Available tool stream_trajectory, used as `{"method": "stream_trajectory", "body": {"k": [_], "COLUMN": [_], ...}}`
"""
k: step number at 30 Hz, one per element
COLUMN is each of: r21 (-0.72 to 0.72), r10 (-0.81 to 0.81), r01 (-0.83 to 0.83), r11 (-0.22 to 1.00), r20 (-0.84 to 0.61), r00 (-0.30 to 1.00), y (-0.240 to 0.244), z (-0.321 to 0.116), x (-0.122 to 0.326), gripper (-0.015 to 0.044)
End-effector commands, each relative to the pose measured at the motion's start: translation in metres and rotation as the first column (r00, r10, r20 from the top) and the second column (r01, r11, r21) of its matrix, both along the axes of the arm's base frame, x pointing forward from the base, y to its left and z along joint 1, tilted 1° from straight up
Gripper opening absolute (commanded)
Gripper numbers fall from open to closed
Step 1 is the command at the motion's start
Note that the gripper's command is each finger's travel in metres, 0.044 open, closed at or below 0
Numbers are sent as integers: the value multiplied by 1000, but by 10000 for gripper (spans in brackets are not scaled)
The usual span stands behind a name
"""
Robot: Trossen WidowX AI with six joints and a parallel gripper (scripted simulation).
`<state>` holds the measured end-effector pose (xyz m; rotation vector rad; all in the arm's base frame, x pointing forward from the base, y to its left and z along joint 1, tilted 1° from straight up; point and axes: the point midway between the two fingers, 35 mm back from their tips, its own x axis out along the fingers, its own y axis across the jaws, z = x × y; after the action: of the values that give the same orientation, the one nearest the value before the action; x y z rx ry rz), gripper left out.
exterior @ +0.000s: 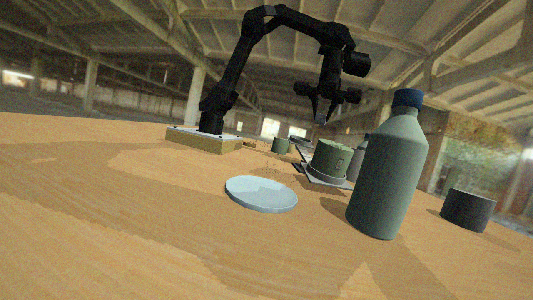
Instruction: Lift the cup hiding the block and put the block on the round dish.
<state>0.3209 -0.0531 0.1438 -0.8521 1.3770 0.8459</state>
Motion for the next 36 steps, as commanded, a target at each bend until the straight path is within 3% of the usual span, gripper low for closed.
{"method": "stream_trajectory", "body": {"k": [1,18,36], "r21": [-6,-20,-21], "r10": [0,-25,-15], "r01": [0,25,14], "r11": [1000,999,1000], "r20": [-5,-14,-24], "r00": [1000,1000,1000], "y": [-28,-137,-216], "z": [-9,-39,-69], "x": [-4,-52,-132], "gripper": [0,0,0]}}
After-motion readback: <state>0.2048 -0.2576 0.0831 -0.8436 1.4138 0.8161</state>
